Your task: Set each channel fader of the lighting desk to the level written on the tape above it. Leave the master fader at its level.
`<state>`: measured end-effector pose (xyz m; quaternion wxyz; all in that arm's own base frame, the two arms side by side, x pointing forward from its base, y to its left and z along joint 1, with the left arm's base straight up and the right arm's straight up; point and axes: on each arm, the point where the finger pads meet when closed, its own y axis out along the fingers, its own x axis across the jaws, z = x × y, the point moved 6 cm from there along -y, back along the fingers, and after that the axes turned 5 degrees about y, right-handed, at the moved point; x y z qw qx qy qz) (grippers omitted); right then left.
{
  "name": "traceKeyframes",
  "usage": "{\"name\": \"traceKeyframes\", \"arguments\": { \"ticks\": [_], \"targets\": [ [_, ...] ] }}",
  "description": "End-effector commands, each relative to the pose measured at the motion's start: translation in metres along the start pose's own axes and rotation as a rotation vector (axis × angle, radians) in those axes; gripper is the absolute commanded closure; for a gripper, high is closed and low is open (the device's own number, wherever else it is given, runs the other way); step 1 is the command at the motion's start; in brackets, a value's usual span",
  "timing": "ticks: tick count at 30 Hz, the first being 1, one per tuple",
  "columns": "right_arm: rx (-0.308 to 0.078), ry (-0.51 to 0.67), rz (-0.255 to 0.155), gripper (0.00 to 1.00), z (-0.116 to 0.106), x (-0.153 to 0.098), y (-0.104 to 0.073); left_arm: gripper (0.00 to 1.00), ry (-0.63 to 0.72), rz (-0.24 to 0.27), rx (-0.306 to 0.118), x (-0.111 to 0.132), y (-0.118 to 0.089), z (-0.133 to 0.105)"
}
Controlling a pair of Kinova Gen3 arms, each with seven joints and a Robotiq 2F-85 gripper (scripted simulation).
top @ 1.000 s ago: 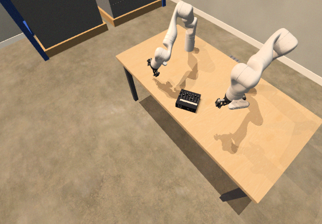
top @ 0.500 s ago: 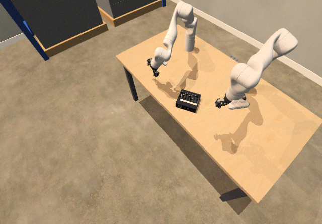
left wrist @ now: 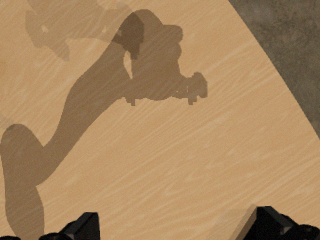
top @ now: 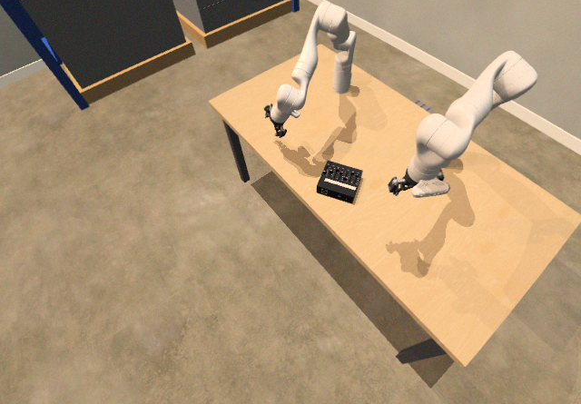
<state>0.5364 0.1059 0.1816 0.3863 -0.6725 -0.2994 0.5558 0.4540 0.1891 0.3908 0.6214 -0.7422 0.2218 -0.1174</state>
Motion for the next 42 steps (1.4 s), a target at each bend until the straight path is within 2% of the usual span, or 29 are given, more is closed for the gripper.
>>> {"name": "traceKeyframes", "arguments": {
  "ticks": [1,9,16,18,25,26,30,31,33,35,39,42],
  "targets": [
    [0.004,0.01,-0.001,0.002,-0.002,-0.005,0.001,0.002,0.0,-0.001,0.002,0.0,-0.001,0.0],
    [0.039,0.045,-0.015,0.002,-0.01,-0.031,0.016,0.002,0.0,-0.001,0.002,0.0,-0.001,0.0],
    [0.088,0.098,-0.035,0.002,-0.018,-0.069,0.037,0.002,0.0,-0.001,0.002,0.0,-0.001,0.0],
    [0.088,0.098,-0.035,0.002,-0.018,-0.069,0.037,0.002,0.0,-0.001,0.002,0.0,-0.001,0.0],
    [0.152,0.174,-0.066,0.002,-0.024,-0.122,0.065,0.002,0.0,-0.001,0.002,0.0,-0.001,0.0],
    [0.152,0.174,-0.066,0.002,-0.024,-0.122,0.065,0.002,0.0,-0.001,0.002,0.0,-0.001,0.0],
    [0.192,0.228,-0.088,0.002,-0.024,-0.159,0.084,0.002,0.0,-0.001,0.002,0.0,-0.001,0.0],
    [0.192,0.228,-0.088,0.002,-0.024,-0.159,0.084,0.002,0.0,-0.001,0.002,0.0,-0.001,0.0],
    [0.213,0.257,-0.1,0.002,-0.022,-0.178,0.094,0.002,0.0,-0.001,0.002,0.0,-0.001,0.0],
    [0.213,0.257,-0.1,0.002,-0.022,-0.178,0.094,0.002,0.0,-0.001,0.002,0.0,-0.001,0.0],
    [0.255,0.321,-0.126,0.002,-0.016,-0.22,0.115,0.002,0.0,-0.001,0.002,0.0,-0.001,0.0],
    [0.266,0.339,-0.133,0.002,-0.014,-0.231,0.12,0.002,0.0,-0.001,0.002,0.0,-0.001,0.0]
  ]
}}
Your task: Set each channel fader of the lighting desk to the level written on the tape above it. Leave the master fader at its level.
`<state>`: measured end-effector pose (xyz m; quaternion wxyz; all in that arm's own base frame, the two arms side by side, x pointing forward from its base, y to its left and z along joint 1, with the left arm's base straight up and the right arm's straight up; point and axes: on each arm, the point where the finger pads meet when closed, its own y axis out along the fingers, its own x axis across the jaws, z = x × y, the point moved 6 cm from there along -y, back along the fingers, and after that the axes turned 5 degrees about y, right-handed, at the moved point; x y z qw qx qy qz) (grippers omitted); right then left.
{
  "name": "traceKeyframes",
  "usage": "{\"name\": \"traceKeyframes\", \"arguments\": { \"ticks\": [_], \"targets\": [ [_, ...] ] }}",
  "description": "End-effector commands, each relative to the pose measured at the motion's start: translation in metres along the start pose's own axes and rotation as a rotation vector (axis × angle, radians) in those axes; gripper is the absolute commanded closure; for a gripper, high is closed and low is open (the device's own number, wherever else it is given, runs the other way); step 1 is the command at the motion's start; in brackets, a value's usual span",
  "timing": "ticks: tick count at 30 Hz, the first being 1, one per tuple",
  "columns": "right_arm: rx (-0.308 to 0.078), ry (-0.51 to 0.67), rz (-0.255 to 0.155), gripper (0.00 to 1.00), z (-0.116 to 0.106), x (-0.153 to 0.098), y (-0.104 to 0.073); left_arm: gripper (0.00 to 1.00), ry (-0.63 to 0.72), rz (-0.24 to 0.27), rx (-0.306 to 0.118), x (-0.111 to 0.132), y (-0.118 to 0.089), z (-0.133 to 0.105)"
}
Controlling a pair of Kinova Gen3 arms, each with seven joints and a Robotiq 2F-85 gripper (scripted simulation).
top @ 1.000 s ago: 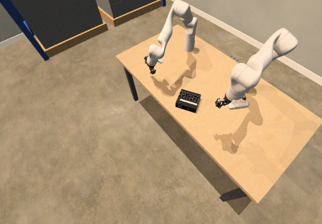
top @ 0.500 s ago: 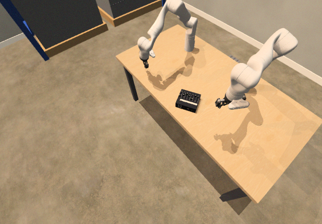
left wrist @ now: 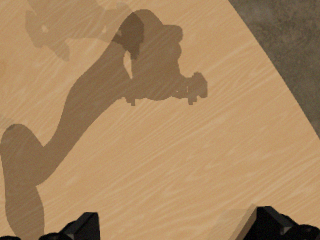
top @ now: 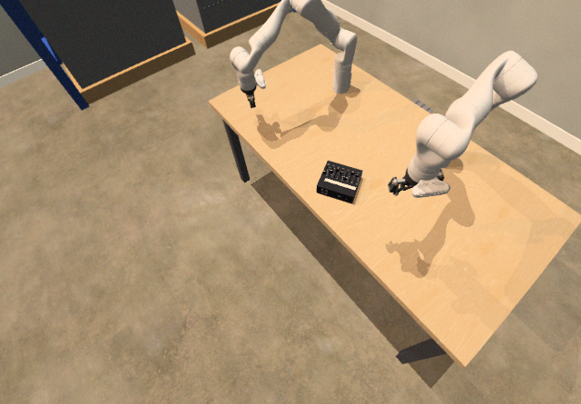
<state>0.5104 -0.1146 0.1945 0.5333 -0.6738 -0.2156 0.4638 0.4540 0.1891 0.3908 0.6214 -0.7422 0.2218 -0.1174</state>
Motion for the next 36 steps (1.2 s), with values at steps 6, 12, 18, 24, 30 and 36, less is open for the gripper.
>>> {"name": "traceKeyframes", "arguments": {
  "ticks": [6,12,18,24,30,36],
  "targets": [
    [0.068,0.13,-0.046,0.002,-0.016,-0.083,0.026,0.002,0.0,-0.001,0.002,0.0,-0.001,0.0],
    [0.097,0.186,-0.072,0.002,-0.016,-0.121,0.039,0.002,0.0,-0.001,0.002,0.0,-0.001,0.0],
    [0.123,0.245,-0.098,0.002,-0.014,-0.158,0.051,0.002,0.0,-0.001,0.002,0.0,-0.001,0.0],
    [0.155,0.326,-0.134,0.002,-0.005,-0.208,0.068,0.002,0.0,-0.001,0.002,0.0,-0.001,0.0],
    [0.176,0.389,-0.16,0.002,0.004,-0.245,0.08,0.002,0.0,-0.001,0.002,0.0,-0.001,0.0],
    [0.194,0.452,-0.186,0.002,0.017,-0.281,0.092,0.002,0.0,-0.001,0.002,0.0,-0.001,0.0]
  ]
}}
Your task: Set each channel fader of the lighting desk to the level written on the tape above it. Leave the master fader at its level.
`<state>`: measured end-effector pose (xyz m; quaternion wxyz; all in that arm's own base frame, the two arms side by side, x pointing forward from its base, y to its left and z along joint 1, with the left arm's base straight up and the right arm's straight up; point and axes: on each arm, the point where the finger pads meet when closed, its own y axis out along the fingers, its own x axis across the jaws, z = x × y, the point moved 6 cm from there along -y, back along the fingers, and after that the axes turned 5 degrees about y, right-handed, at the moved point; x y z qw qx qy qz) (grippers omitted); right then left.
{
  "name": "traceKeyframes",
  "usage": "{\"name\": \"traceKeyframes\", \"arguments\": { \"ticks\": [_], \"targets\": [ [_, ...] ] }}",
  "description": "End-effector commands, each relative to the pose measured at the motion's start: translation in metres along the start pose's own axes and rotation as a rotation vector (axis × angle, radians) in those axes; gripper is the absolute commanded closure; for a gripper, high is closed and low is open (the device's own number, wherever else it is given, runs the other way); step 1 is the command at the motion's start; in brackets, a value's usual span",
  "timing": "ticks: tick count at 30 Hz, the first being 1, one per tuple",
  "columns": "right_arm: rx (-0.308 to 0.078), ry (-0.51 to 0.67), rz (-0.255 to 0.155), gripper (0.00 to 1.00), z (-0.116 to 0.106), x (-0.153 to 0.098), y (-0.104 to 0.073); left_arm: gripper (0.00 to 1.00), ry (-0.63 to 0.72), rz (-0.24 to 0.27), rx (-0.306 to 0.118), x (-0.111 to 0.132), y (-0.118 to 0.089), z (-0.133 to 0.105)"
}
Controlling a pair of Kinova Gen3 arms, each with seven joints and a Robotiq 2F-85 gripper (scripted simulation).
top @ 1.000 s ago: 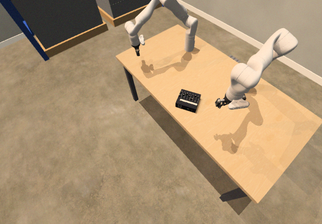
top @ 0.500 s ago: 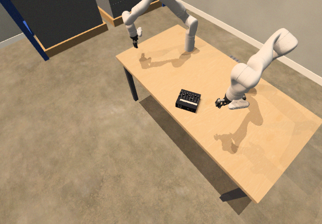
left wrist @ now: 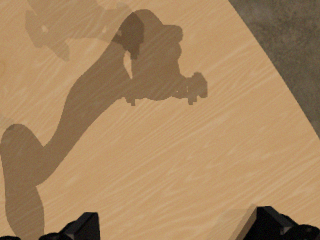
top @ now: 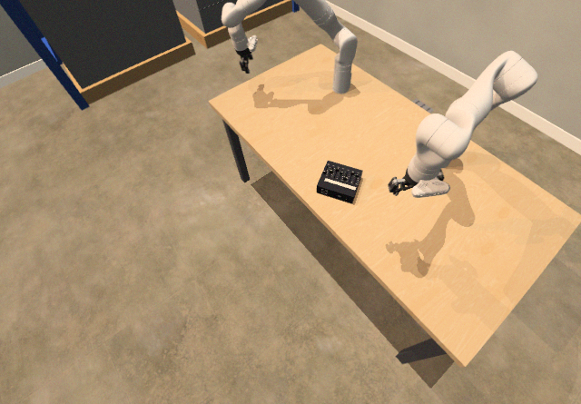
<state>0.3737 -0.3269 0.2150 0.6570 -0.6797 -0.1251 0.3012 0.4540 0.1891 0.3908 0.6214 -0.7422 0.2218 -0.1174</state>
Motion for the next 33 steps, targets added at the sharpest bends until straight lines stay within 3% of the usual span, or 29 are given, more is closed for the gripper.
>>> {"name": "traceKeyframes", "arguments": {
  "ticks": [1,6,8,11,17,20,23,25,33],
  "targets": [
    [0.016,0.074,-0.024,0.002,-0.007,-0.043,0.004,0.002,0.0,-0.001,0.002,0.0,-0.001,0.0],
    [0.035,0.156,-0.06,0.002,-0.006,-0.094,0.012,0.002,0.0,-0.001,0.002,0.0,-0.001,0.0],
    [0.035,0.156,-0.06,0.002,-0.006,-0.094,0.012,0.002,0.0,-0.001,0.002,0.0,-0.001,0.0],
    [0.046,0.218,-0.086,0.002,-0.002,-0.131,0.018,0.002,0.0,-0.001,0.002,0.0,-0.001,0.0],
    [0.054,0.277,-0.11,0.002,0.004,-0.165,0.023,0.002,0.0,-0.001,0.002,0.0,-0.001,0.0],
    [0.06,0.335,-0.132,0.002,0.012,-0.198,0.029,0.002,0.0,-0.001,0.002,0.0,-0.001,0.0],
    [0.062,0.372,-0.146,0.002,0.019,-0.218,0.032,0.002,0.0,-0.001,0.002,0.0,-0.001,0.0],
    [0.062,0.372,-0.146,0.002,0.019,-0.218,0.032,0.002,0.0,-0.001,0.002,0.0,-0.001,0.0],
    [0.065,0.49,-0.187,0.002,0.046,-0.279,0.041,0.002,0.0,-0.001,0.002,0.0,-0.001,0.0]
  ]
}}
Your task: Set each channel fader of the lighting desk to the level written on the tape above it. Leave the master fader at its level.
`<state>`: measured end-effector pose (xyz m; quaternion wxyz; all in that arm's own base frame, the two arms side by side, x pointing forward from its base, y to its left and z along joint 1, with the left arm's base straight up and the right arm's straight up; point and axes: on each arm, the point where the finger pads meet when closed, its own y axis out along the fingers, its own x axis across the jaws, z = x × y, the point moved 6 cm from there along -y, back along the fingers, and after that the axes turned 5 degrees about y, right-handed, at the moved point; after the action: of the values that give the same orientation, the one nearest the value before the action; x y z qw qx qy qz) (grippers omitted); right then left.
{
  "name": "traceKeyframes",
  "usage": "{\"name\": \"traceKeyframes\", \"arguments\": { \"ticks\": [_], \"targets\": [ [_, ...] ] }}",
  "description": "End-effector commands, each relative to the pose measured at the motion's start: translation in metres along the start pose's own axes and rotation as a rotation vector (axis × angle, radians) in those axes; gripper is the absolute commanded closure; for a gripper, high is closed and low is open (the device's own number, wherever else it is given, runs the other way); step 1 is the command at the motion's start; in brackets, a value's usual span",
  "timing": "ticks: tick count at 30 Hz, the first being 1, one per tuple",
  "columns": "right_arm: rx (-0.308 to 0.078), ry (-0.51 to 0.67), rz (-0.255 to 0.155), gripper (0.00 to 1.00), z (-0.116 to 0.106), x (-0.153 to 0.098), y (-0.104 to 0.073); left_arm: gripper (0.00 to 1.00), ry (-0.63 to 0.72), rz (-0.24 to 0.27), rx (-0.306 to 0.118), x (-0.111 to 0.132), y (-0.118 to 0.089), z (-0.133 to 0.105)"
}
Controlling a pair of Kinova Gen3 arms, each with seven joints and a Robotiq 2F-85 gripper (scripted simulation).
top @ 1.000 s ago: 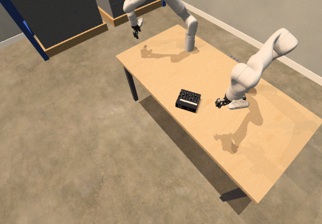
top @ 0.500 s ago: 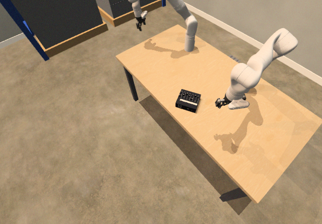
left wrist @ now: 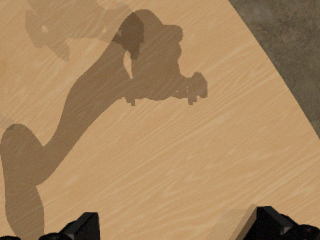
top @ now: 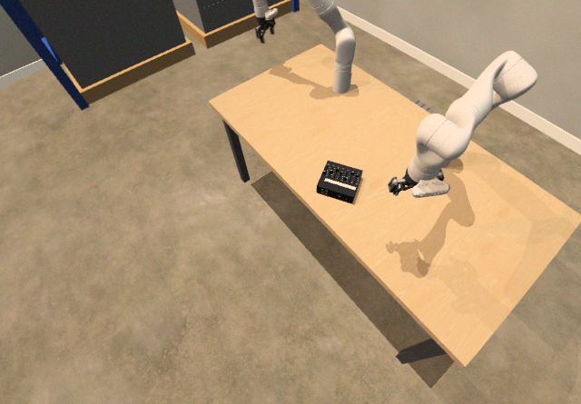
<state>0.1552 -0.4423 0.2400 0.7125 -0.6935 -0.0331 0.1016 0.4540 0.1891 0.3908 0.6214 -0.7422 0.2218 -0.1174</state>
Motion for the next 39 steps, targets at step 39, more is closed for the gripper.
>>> {"name": "traceKeyframes", "arguments": {
  "ticks": [39],
  "targets": [
    [-0.021,0.318,-0.099,0.002,0.026,-0.173,-0.003,0.002,0.0,-0.001,0.002,0.0,-0.001,0.0]
  ]
}}
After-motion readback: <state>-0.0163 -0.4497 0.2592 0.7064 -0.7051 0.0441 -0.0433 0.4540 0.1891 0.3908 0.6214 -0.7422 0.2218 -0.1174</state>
